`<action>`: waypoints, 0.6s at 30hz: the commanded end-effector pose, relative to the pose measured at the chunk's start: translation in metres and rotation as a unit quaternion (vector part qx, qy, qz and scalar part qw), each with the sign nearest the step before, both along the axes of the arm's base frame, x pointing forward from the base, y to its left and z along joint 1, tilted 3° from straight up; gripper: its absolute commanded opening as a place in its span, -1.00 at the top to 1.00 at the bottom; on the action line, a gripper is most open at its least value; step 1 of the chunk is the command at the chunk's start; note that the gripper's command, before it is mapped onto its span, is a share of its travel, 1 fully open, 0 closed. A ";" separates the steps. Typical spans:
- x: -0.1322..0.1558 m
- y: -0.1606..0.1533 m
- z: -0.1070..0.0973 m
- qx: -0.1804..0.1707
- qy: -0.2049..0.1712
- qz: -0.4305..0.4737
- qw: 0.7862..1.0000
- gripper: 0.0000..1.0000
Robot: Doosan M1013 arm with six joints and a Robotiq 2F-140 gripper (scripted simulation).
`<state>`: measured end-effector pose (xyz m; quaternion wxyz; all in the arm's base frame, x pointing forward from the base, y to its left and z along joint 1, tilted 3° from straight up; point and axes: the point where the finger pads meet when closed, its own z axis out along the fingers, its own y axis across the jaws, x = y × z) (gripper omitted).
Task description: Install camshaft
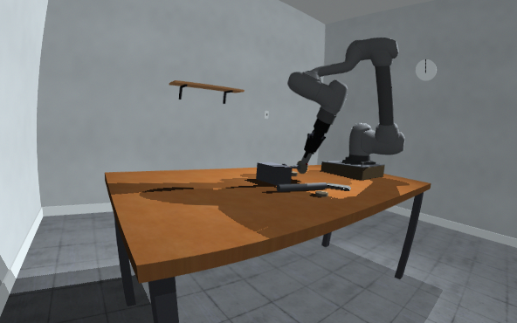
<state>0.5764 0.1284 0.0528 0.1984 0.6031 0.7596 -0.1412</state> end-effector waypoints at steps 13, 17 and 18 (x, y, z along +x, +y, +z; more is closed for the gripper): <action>0.000 -0.003 -0.005 -0.002 0.001 0.002 1.000 0.90; 0.000 -0.005 -0.008 -0.004 0.003 0.003 1.000 0.90; 0.000 -0.005 -0.009 -0.004 0.003 0.003 1.000 0.90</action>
